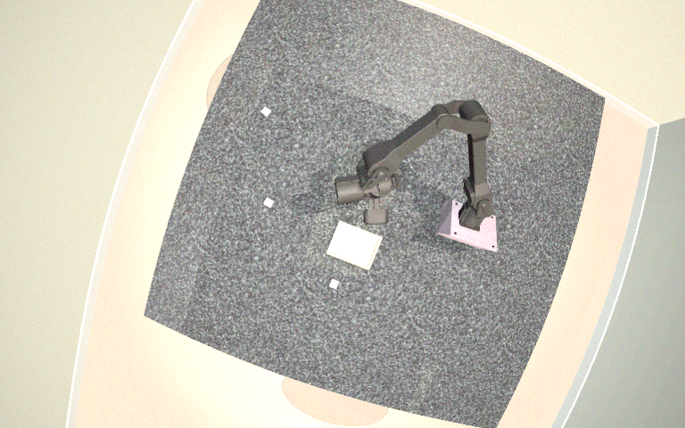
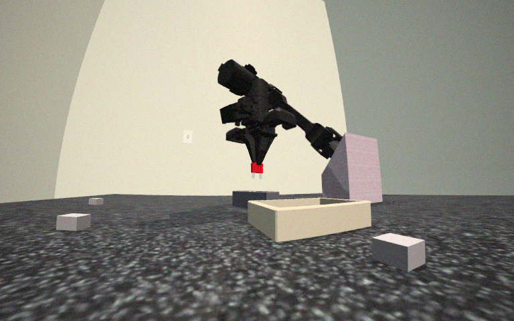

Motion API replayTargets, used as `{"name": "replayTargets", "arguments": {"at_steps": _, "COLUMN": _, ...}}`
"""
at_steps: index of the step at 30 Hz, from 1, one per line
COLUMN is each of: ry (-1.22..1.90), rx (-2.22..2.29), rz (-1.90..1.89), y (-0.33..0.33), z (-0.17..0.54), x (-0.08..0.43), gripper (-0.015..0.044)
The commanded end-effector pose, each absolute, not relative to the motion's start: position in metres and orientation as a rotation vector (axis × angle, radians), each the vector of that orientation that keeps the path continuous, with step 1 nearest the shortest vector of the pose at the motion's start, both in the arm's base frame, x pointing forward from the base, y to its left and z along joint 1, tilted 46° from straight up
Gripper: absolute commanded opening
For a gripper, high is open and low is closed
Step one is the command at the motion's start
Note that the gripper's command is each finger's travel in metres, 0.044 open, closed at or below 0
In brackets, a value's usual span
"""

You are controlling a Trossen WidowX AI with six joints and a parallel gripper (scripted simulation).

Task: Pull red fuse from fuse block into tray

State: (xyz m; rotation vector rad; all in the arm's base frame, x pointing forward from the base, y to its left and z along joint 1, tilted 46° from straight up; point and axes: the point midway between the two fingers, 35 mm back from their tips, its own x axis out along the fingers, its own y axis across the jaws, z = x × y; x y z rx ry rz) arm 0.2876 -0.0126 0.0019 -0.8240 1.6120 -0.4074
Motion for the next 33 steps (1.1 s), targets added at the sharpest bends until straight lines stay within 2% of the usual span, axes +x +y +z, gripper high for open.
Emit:
{"name": "replayTargets", "arguments": {"at_steps": 1, "ry": 1.61, "rx": -0.813, "rz": -0.403, "y": 0.002, "z": -0.009, "x": 0.293, "gripper": 0.0}}
{"name": "replayTargets", "arguments": {"at_steps": 27, "ry": 1.61, "rx": -0.812, "rz": -0.41, "y": 0.097, "z": -0.109, "x": 0.293, "gripper": 0.0}}
{"name": "replayTargets", "arguments": {"at_steps": 33, "ry": 1.609, "rx": -0.813, "rz": -0.412, "y": 0.101, "z": -0.116, "x": 0.291, "gripper": 0.0}}
